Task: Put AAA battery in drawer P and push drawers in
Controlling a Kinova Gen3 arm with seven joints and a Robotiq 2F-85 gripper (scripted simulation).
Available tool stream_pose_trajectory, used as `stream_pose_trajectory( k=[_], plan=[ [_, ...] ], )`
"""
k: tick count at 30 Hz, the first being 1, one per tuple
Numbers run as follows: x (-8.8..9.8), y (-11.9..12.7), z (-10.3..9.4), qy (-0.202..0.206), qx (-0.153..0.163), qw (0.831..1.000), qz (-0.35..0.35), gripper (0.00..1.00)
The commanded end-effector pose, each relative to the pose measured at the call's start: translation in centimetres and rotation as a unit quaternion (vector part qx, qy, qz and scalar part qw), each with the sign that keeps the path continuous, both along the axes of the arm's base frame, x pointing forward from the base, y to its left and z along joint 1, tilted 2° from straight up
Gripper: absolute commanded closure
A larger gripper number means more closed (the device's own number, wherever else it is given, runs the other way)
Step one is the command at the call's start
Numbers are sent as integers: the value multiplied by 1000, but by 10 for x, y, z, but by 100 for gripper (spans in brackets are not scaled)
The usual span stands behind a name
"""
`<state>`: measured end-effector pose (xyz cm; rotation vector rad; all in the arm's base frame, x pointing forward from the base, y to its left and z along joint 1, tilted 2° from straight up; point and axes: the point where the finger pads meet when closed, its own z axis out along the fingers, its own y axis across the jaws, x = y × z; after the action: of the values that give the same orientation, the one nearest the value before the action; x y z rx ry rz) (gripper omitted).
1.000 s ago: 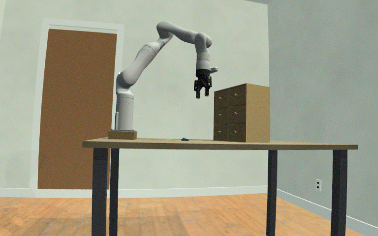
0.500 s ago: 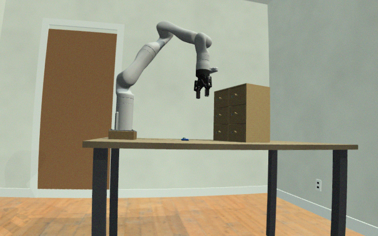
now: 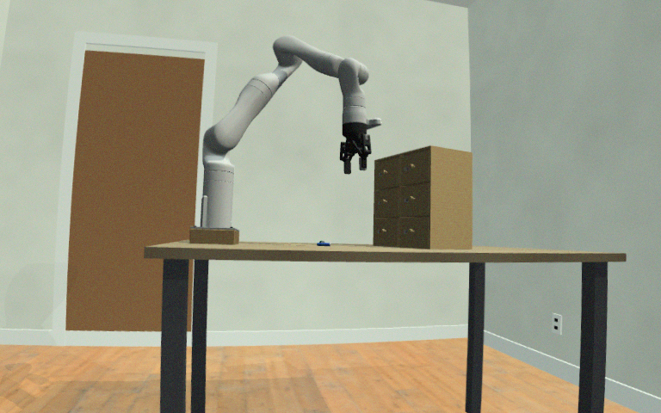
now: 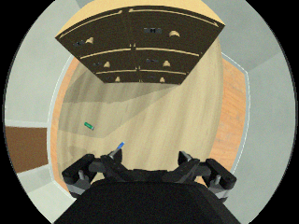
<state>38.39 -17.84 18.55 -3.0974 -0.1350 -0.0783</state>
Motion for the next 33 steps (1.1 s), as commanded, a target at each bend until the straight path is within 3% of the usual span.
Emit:
stream_pose_trajectory(
  k=[1, 33],
  plan=[
    [0, 0, 0, -5, 1, 1000, -1, 0],
    [20, 3, -25, -112, 11, 994, -5, 0]
  ],
)
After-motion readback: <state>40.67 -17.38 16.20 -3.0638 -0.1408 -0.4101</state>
